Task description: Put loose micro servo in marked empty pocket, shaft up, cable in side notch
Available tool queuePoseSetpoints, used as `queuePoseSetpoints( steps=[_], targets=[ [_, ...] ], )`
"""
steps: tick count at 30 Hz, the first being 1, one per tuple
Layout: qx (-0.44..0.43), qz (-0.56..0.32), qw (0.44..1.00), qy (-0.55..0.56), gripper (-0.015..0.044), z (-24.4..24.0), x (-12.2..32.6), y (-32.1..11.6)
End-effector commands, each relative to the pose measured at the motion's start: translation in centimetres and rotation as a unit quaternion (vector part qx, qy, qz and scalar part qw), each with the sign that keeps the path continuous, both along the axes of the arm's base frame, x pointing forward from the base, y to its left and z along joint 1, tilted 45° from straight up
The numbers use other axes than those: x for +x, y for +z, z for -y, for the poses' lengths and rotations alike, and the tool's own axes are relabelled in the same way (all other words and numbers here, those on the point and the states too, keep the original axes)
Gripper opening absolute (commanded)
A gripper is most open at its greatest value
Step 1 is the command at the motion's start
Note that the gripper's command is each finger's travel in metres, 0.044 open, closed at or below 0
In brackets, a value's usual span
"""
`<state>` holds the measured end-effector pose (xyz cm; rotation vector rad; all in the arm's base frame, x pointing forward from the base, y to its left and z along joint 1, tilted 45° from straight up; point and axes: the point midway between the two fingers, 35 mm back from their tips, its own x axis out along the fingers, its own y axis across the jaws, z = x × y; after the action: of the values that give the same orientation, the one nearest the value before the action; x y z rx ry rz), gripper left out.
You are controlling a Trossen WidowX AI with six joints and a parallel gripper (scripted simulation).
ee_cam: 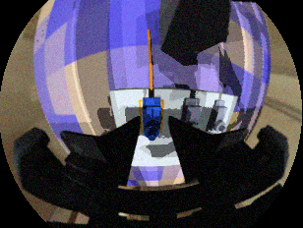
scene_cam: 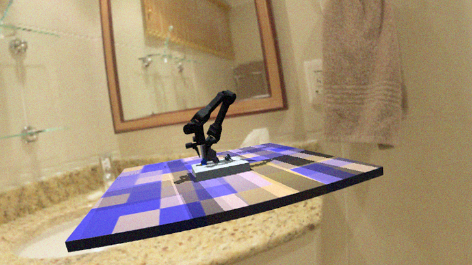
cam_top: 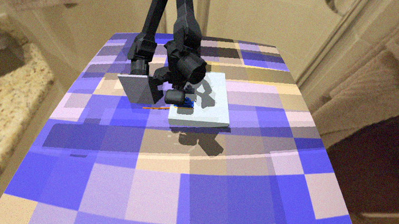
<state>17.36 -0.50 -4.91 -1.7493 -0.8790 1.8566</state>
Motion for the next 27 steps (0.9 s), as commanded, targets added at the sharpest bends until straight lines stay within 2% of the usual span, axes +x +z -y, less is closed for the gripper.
queuePoseSetpoints(
  steps=[1, 6, 11, 17, 22, 27],
  targets=[
    [-0.002, 0.003, 1.000, 0.002, 0.0187, 0.3, 0.0, 0.3],
    [0.000, 0.006, 1.000, 0.005, 0.0319, 0.8, 2.2, 0.7],
    [-0.002, 0.008, 1.000, 0.005, 0.0440, 2.2, 6.9, 2.3],
    [-0.003, 0.005, 1.000, 0.002, 0.0440, 3.2, 11.8, 4.8],
    [-0.003, 0.005, 1.000, 0.003, 0.0440, 3.4, 12.0, 5.0],
    [-0.005, 0.010, 1.000, 0.006, 0.0440, 6.3, 11.5, 8.0]
  ],
)
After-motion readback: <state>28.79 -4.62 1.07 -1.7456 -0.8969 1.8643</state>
